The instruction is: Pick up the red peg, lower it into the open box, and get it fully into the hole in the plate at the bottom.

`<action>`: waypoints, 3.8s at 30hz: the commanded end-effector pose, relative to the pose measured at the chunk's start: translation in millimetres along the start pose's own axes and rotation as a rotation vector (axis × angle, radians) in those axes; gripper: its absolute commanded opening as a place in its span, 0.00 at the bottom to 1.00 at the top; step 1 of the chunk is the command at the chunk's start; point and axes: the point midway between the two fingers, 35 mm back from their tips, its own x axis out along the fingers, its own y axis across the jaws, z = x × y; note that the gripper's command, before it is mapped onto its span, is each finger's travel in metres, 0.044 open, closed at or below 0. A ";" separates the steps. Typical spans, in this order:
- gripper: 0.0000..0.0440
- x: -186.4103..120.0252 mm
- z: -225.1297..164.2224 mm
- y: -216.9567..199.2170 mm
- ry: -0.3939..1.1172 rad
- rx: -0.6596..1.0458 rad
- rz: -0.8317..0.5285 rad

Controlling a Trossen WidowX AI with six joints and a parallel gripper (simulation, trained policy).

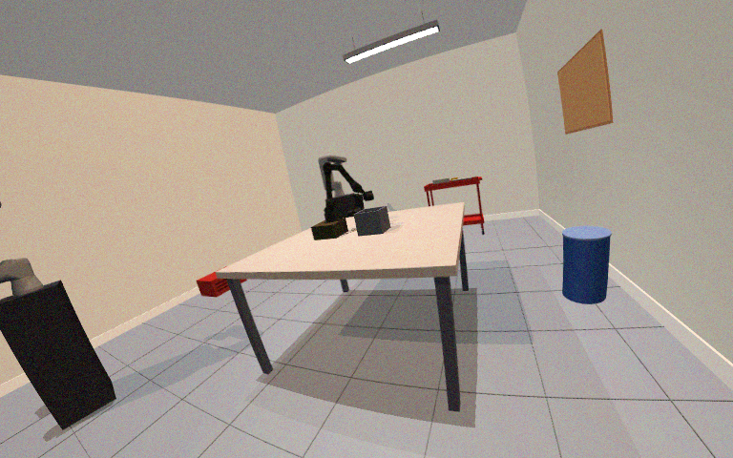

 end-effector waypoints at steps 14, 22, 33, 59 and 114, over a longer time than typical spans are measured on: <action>0.00 -40.9 -19.5 35.9 0.079 0.038 0.132; 0.00 -71.8 -24.4 56.4 0.110 0.034 0.218; 0.00 -122.2 -13.9 84.2 0.107 0.020 0.348; 0.00 -185.0 88.0 102.6 -0.056 0.091 0.412; 0.00 -109.0 190.8 98.1 -0.054 0.090 0.189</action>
